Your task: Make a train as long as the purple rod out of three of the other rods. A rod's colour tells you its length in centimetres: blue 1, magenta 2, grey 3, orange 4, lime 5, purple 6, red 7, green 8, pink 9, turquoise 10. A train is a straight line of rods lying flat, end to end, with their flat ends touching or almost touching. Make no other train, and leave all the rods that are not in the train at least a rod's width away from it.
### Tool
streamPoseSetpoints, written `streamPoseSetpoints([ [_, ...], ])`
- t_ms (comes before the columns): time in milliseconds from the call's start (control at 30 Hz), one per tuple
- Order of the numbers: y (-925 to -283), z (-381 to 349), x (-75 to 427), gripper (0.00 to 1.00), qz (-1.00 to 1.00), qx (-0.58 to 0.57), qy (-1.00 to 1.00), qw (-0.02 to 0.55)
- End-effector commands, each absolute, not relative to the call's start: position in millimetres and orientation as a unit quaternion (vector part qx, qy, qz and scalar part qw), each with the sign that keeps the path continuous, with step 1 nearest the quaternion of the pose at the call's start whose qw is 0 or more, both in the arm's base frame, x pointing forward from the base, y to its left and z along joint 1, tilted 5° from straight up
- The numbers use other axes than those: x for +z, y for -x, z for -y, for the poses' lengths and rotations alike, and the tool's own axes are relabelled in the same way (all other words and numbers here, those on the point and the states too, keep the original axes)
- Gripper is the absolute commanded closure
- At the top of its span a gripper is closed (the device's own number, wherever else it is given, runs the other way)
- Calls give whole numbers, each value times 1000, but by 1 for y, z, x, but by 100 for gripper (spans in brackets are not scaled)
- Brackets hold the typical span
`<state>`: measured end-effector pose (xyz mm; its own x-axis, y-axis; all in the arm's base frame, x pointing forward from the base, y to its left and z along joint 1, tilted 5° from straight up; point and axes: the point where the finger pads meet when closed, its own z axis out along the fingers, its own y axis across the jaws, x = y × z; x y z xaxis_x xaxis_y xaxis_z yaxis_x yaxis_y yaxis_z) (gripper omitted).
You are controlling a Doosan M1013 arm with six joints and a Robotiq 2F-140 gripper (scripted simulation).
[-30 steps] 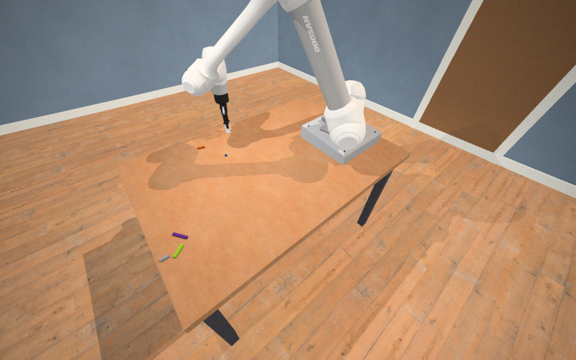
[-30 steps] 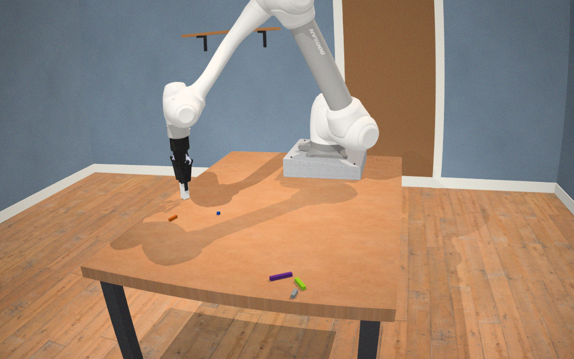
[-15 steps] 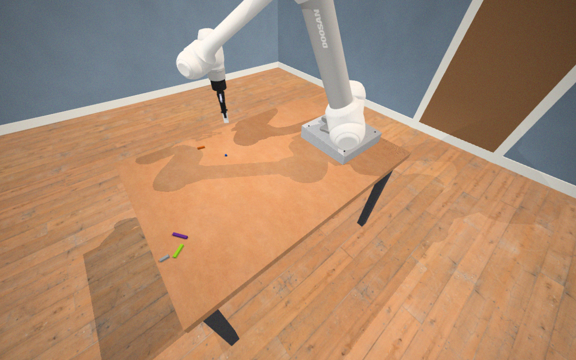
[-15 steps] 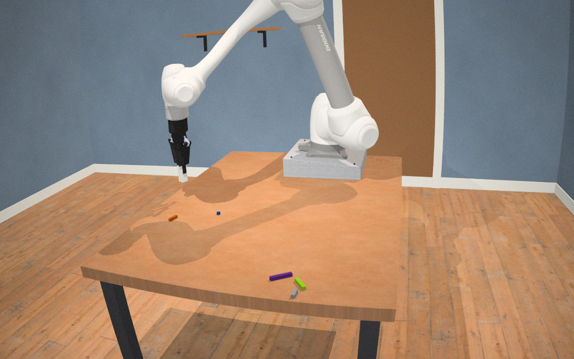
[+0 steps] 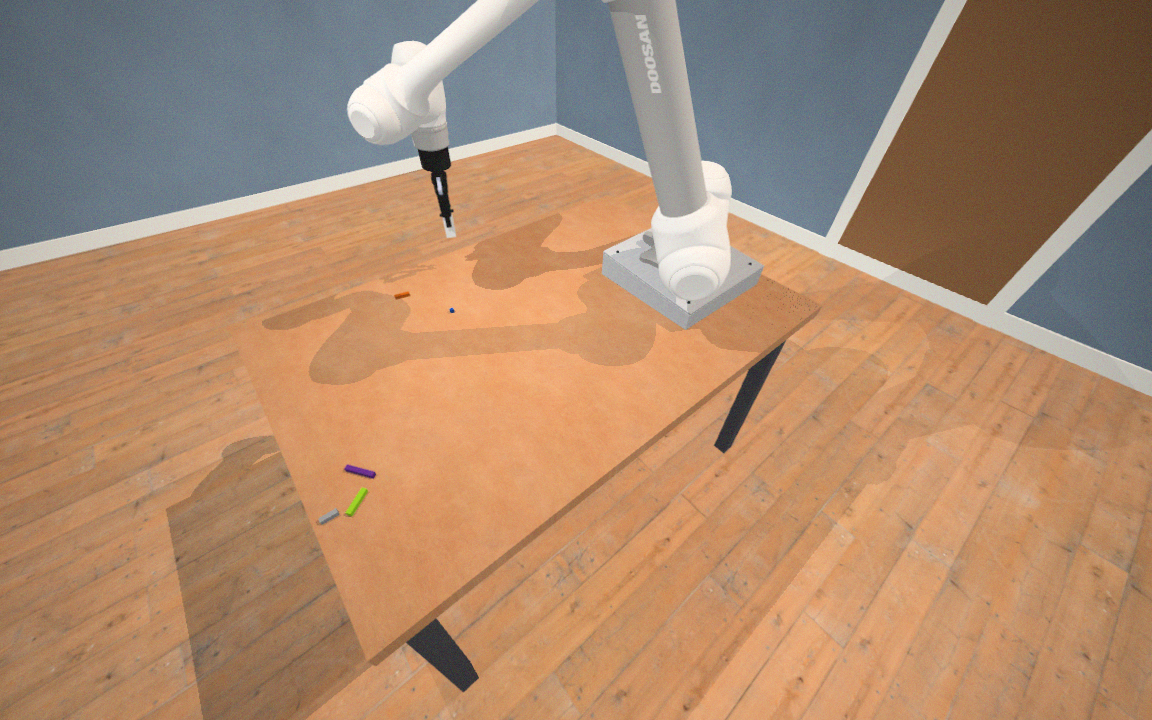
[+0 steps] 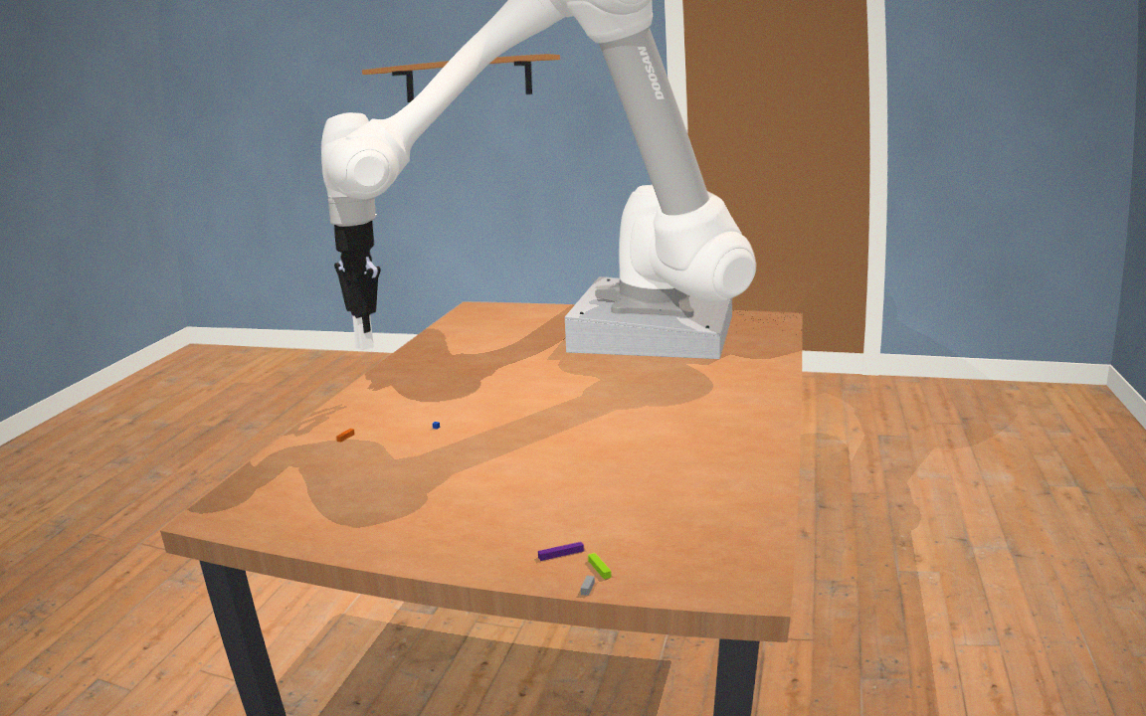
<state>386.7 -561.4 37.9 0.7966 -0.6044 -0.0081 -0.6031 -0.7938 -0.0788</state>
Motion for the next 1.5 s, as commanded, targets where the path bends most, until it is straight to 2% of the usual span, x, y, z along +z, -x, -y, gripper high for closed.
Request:
streamPoseSetpoints([
  [0, -389, 561, 38, 88, -320, -9, 947, 39],
  [733, -590, 469, 56, 88, -404, -5, 914, 37],
  [800, -590, 469, 56, 88, -404, -5, 914, 37],
  [833, -614, 452, 58, 88, -414, -5, 909, 37],
  [1467, -747, 323, 71, 88, -476, -2, 878, 38],
])
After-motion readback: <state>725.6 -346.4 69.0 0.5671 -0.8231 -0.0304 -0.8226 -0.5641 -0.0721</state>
